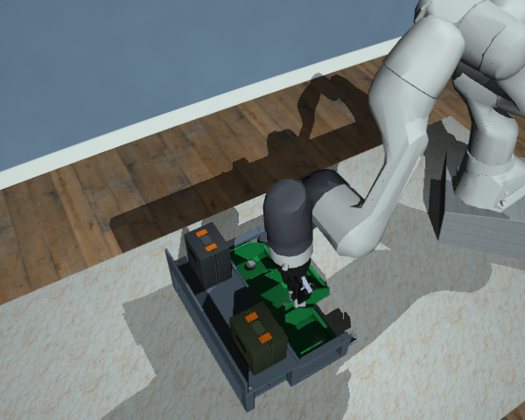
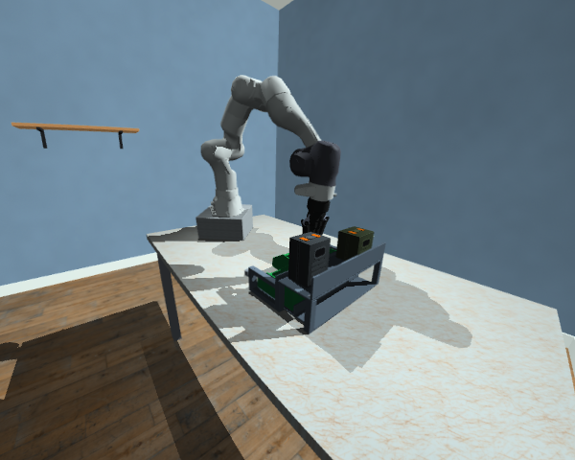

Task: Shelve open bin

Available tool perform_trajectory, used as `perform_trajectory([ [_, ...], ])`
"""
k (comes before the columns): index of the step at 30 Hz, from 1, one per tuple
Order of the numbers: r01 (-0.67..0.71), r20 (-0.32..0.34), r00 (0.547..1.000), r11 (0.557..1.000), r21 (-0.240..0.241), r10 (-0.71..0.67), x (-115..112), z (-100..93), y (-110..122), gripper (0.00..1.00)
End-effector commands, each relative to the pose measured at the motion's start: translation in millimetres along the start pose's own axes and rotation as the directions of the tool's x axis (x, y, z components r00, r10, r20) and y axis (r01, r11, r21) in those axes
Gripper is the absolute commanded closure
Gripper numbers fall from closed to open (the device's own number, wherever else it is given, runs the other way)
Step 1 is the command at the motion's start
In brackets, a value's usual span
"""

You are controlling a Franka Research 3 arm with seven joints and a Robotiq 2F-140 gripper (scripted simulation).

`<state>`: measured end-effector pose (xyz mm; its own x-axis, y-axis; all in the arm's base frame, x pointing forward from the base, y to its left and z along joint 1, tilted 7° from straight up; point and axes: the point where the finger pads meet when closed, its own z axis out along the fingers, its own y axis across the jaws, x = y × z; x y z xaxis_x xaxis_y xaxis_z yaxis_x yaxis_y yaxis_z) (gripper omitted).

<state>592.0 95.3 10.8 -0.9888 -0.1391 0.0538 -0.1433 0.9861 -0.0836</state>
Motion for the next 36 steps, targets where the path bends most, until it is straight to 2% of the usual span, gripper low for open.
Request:
perform_trajectory([
  [1, -0.001, 0.004, 1.0, 1.0, 0.002, 0.001, -1.0, -1.4, -0.3, 0.94],
  [25, -0.001, 0.004, 1.0, 1.0, 0.002, 0.001, -0.6, -4.3, -0.3, 0.94],
  [36, -0.001, 0.004, 1.0, 1.0, 0.002, 0.001, 0.6, -12.9, -0.3, 0.94],
])
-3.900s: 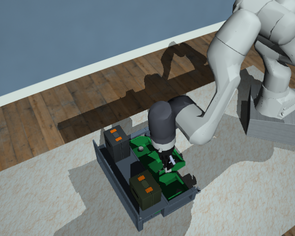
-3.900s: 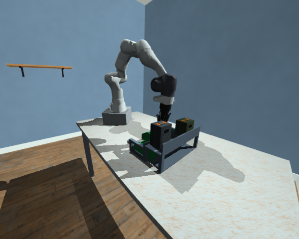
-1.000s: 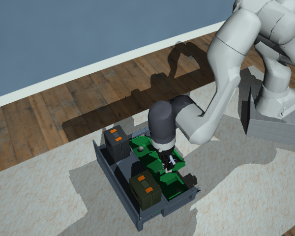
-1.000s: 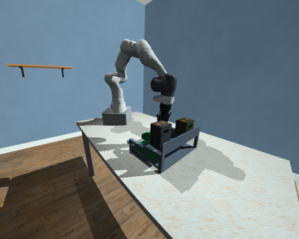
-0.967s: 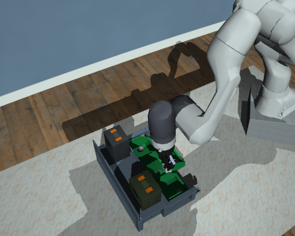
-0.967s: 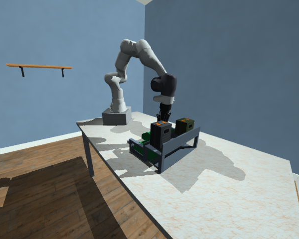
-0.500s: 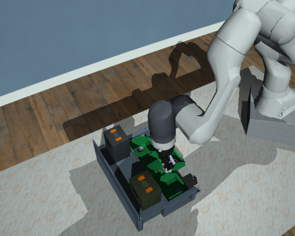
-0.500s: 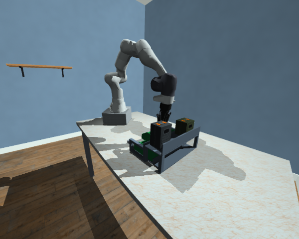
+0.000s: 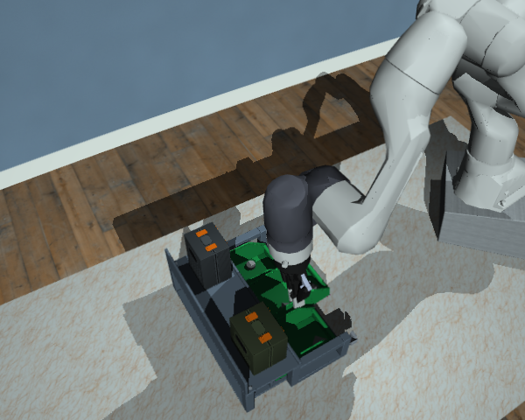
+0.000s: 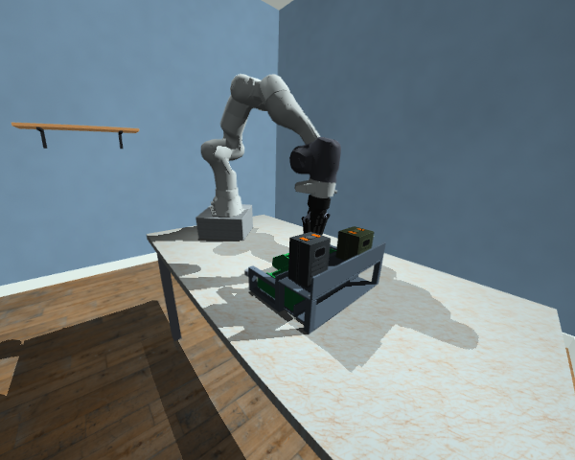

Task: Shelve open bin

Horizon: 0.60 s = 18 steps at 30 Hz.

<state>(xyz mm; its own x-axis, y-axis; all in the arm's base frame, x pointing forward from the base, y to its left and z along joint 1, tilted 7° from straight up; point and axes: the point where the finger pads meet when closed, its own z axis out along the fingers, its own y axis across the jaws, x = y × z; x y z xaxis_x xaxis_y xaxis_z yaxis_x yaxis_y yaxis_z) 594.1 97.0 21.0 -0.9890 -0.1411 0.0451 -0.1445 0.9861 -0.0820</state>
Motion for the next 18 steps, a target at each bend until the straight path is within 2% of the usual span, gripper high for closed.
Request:
perform_trajectory([
  [1, -0.002, -0.005, 1.0, 1.0, 0.003, 0.002, 2.5, -3.7, -0.7, 0.94],
  [18, -0.002, -0.005, 1.0, 1.0, 0.003, 0.002, 5.3, -25.6, -0.6, 0.94],
])
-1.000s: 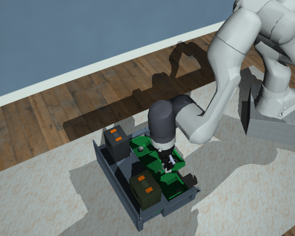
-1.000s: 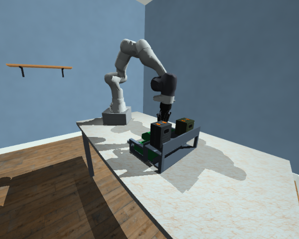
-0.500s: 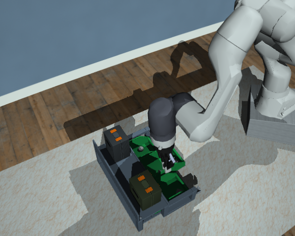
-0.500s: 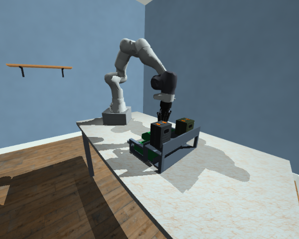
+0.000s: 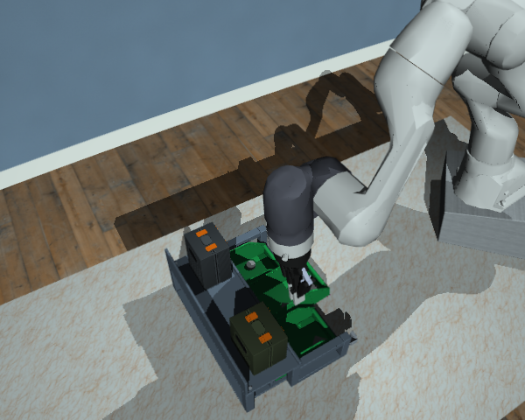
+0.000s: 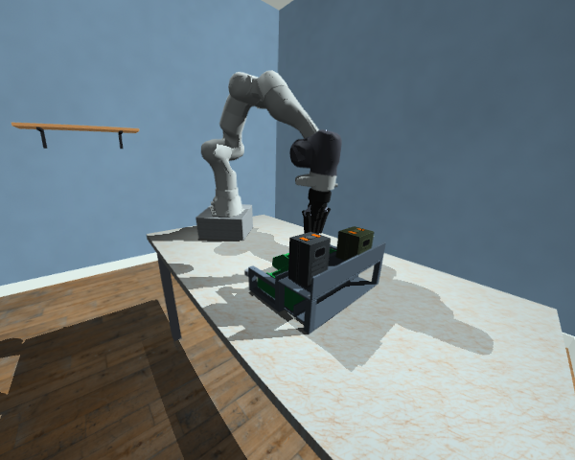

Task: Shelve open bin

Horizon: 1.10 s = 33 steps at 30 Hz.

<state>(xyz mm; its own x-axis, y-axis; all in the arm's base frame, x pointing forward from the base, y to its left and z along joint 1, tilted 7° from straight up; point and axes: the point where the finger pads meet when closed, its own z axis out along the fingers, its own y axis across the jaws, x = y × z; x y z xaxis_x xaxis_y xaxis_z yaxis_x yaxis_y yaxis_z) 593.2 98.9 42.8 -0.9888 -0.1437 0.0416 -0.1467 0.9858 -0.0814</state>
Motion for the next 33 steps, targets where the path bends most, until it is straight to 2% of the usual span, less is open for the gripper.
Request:
perform_trajectory([
  [1, -0.004, -0.008, 1.0, 1.0, 0.004, 0.004, 4.0, -5.5, -0.8, 0.94],
  [33, -0.004, -0.008, 1.0, 1.0, 0.004, 0.004, 10.0, -53.4, -0.6, 0.94],
])
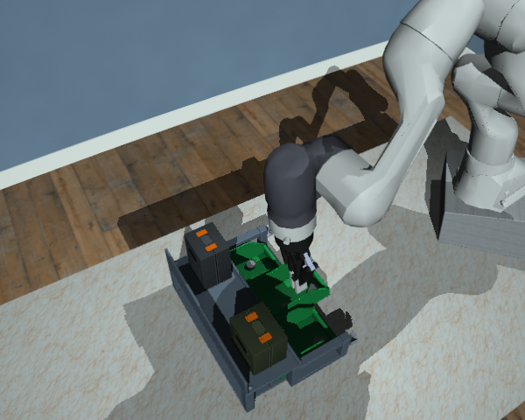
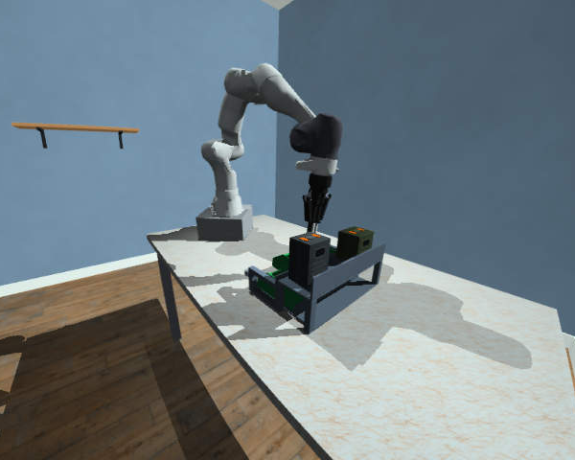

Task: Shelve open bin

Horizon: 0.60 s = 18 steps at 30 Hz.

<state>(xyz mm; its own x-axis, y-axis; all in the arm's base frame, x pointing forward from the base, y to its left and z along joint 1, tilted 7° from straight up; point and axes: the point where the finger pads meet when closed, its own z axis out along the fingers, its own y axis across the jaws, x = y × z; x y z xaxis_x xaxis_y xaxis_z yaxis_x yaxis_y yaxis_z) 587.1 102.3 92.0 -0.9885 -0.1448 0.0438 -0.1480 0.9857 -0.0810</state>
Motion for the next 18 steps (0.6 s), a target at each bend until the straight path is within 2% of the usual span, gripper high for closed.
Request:
perform_trajectory([
  [1, -0.006, -0.006, 1.0, 1.0, 0.004, 0.006, 2.5, -5.6, -0.9, 0.94],
  [18, -0.006, -0.006, 1.0, 1.0, 0.004, 0.006, 4.1, -17.8, -0.8, 0.94],
])
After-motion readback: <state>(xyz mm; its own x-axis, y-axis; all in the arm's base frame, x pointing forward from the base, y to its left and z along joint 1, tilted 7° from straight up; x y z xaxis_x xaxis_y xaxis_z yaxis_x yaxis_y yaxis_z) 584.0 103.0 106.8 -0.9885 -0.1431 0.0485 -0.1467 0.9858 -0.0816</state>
